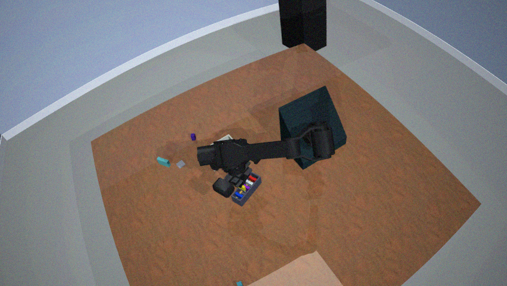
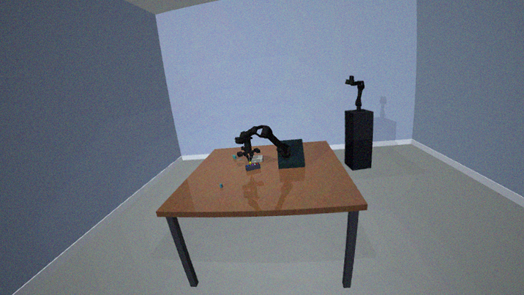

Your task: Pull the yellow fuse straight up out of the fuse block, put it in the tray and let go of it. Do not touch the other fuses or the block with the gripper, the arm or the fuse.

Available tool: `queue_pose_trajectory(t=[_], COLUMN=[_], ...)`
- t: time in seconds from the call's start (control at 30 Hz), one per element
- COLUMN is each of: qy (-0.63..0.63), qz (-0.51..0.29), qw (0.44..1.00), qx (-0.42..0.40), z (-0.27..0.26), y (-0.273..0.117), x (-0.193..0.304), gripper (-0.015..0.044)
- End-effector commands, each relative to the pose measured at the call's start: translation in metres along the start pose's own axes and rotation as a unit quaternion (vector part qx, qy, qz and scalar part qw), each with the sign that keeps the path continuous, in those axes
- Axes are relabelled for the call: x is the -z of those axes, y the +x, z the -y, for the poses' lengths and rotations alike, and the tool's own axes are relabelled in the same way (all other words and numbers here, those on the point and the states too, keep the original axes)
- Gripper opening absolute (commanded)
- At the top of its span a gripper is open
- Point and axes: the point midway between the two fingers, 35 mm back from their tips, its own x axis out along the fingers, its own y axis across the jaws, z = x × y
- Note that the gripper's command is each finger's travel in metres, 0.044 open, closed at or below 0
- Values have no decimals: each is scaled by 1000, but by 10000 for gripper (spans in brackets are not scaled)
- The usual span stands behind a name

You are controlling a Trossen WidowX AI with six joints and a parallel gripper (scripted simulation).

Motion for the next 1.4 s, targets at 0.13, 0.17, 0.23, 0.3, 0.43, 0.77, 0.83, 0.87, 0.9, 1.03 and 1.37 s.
queue_pose_trajectory(t=[0.13,0.17,0.23,0.3,0.43,0.77,0.83,0.87,0.9,1.03,1.37], qy=[-2,-2,-2,-2,-2,-2,-1,-1,-1,-1,0], qz=[1,2,2,2,2,4,6,7,8,10,13], qw=[1000,1000,1000,1000,1000,1000,1000,1000,1000,1000,1000], qx=[2,2,3,3,3,3,3,3,4,4,6], z=[0,0,0,0,0,4,6,8,10,18,46], y=[-5,-6,-10,-13,-19,-28,-29,-30,-30,-33,-35], x=[0,0,0,0,0,-14,-25,-31,-37,-59,-113], gripper=[0,0,0,0,0,0,0,0,0,0,0])
